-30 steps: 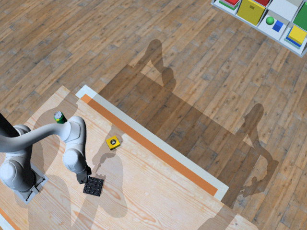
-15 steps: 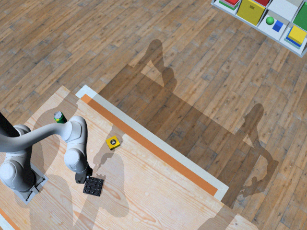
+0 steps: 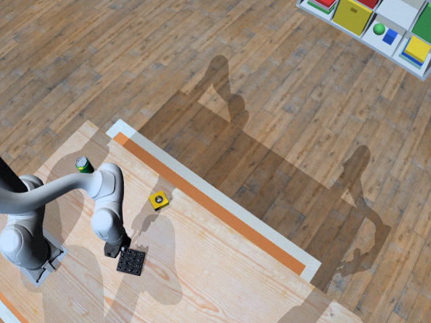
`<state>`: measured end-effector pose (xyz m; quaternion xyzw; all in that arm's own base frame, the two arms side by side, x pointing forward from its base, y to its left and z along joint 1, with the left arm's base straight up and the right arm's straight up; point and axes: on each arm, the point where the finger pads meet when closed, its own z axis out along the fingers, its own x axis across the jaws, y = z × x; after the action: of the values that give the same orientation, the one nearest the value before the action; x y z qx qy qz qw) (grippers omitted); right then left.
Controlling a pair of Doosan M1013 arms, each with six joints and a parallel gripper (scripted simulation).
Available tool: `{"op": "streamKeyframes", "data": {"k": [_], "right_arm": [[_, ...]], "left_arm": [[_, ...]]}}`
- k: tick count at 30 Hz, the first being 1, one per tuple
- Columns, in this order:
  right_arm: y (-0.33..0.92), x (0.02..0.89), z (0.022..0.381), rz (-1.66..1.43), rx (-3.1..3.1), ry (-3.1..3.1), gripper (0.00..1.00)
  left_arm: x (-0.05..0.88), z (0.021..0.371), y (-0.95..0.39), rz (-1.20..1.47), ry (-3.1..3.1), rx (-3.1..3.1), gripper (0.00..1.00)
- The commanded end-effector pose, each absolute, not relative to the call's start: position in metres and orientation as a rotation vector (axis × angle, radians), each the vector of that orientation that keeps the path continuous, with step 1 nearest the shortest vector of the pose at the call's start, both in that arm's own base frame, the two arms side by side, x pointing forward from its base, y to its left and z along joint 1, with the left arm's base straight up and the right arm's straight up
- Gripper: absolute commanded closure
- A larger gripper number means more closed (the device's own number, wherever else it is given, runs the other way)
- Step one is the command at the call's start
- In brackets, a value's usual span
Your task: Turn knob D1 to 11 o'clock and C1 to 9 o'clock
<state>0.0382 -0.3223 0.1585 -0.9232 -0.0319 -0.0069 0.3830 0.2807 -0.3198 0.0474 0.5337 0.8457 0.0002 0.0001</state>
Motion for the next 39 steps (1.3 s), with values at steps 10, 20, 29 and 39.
{"op": "streamKeyframes", "data": {"k": [10, 20, 29, 39], "right_arm": [[-0.3226, 0.0383, 0.1588, -0.018, -2.355, -0.081, 0.00], [-0.3226, 0.0383, 0.1588, -0.018, -2.355, -0.081, 0.00], [-0.3226, 0.0383, 0.1588, -0.018, -2.355, -0.081, 0.00], [-0.3226, 0.0383, 0.1588, -0.018, -2.355, -0.081, 0.00]], "left_arm": [[0.2811, 0.0479, -0.3201, 0.000, 2.624, 1.726, 0.70], [0.2811, 0.0479, -0.3201, 0.000, 2.622, 1.729, 0.70], [0.2811, 0.0479, -0.3201, 0.000, 2.622, 1.729, 0.54], [0.2811, 0.0480, -0.3201, 0.000, 2.622, 1.729, 0.54]]}}
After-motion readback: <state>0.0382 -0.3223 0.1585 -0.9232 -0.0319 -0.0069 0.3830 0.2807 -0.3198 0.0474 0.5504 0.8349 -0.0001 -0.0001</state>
